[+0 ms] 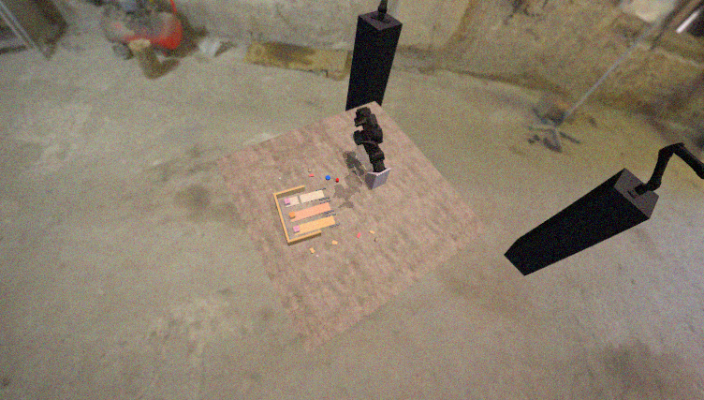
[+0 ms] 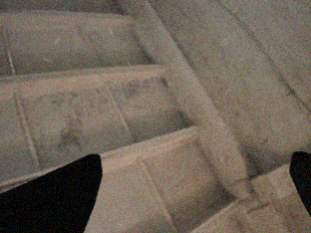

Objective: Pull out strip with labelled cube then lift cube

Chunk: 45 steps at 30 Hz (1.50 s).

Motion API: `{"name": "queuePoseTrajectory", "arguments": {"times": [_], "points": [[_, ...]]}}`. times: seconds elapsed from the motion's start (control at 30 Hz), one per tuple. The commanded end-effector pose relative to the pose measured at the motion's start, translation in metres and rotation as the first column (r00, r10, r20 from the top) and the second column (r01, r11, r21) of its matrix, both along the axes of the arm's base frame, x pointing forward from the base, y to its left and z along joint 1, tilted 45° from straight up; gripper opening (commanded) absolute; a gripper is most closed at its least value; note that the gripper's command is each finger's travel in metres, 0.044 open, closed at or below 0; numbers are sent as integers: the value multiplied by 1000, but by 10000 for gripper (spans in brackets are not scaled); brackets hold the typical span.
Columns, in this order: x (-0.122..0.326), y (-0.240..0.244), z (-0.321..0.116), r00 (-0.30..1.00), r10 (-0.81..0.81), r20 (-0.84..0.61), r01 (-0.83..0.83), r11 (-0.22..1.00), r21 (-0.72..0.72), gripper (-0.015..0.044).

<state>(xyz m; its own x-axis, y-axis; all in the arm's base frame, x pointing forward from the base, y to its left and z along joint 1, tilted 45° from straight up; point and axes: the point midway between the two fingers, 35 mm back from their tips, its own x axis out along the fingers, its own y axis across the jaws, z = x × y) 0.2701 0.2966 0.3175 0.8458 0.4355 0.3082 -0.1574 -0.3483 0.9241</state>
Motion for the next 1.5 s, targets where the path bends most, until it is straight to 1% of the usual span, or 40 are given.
{"name": "queuePoseTrajectory", "arguments": {"times": [0.0,0.13,0.27,0.37,0.47,0.57,0.67,0.77,0.9,0.97,1.03,1.47], "points": [[38,-37,-58,969,-239,56,240,871,-430,400],[56,-63,-87,935,-335,116,327,689,-647,400],[69,-94,-115,902,-393,180,359,449,-818,400],[76,-118,-136,883,-414,222,344,246,-906,400],[80,-143,-156,872,-418,255,296,34,-955,400],[81,-169,-175,870,-410,275,220,-175,-959,400],[80,-195,-193,877,-394,277,123,-372,-920,400],[75,-222,-210,891,-374,258,14,-546,-838,400],[65,-257,-232,915,-351,199,-135,-731,-669,400],[59,-274,-241,926,-343,156,-203,-802,-562,400],[53,-287,-248,933,-340,117,-248,-843,-477,400],[52,-288,-249,934,-340,112,-253,-848,-465,400]]}}
